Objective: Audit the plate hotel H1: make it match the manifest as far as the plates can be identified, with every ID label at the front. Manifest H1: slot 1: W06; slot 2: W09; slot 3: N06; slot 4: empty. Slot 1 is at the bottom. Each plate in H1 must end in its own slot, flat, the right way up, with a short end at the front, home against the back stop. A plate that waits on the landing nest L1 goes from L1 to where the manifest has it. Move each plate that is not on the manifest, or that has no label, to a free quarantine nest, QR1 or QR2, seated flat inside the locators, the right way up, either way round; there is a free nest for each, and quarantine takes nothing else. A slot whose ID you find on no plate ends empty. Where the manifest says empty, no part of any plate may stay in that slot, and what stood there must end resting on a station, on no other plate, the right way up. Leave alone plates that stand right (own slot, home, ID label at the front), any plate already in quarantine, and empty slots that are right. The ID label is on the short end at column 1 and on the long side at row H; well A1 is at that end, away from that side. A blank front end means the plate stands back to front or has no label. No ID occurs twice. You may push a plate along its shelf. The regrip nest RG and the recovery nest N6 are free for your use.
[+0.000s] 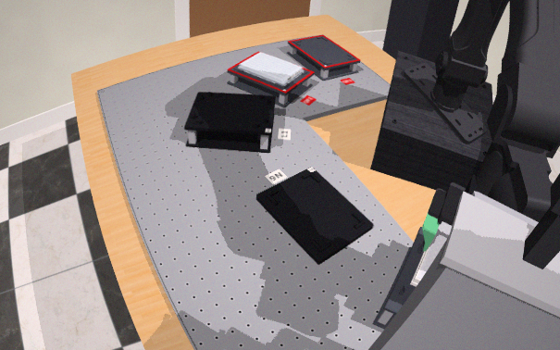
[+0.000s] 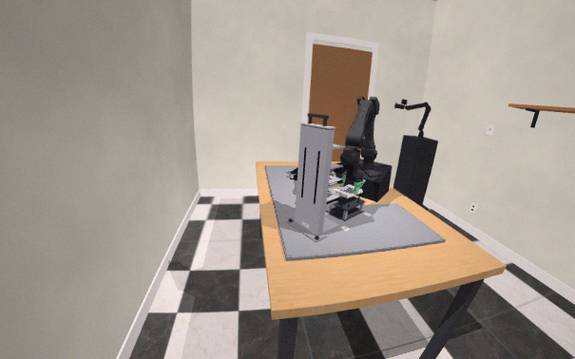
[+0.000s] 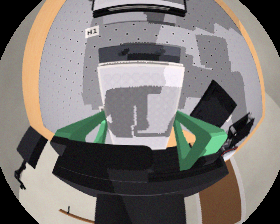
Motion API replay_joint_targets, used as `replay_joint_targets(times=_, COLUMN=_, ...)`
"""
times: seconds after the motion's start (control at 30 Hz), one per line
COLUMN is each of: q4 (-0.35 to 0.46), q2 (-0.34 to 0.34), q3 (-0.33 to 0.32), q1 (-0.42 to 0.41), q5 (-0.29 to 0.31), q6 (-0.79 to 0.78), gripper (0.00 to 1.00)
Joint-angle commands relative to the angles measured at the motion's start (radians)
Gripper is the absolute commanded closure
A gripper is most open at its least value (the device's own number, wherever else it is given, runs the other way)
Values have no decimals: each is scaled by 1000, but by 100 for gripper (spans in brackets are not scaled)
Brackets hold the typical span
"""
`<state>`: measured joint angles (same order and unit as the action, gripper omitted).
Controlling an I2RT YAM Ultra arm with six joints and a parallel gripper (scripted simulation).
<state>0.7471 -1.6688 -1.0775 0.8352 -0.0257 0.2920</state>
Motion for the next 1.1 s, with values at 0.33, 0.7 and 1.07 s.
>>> replay_joint_targets(times=0.33, q4=65, q2=54, q3=-55, q1=10, q5=-2, q6=6, gripper=14)
replay_joint_targets(times=0.7, q4=100, q2=71, q3=-73, q1=6, q5=-2, q6=7, gripper=14)
replay_joint_targets(times=1.07, q4=174, q2=101, q3=-118, q1=14, q5=-4, q6=9, gripper=14)
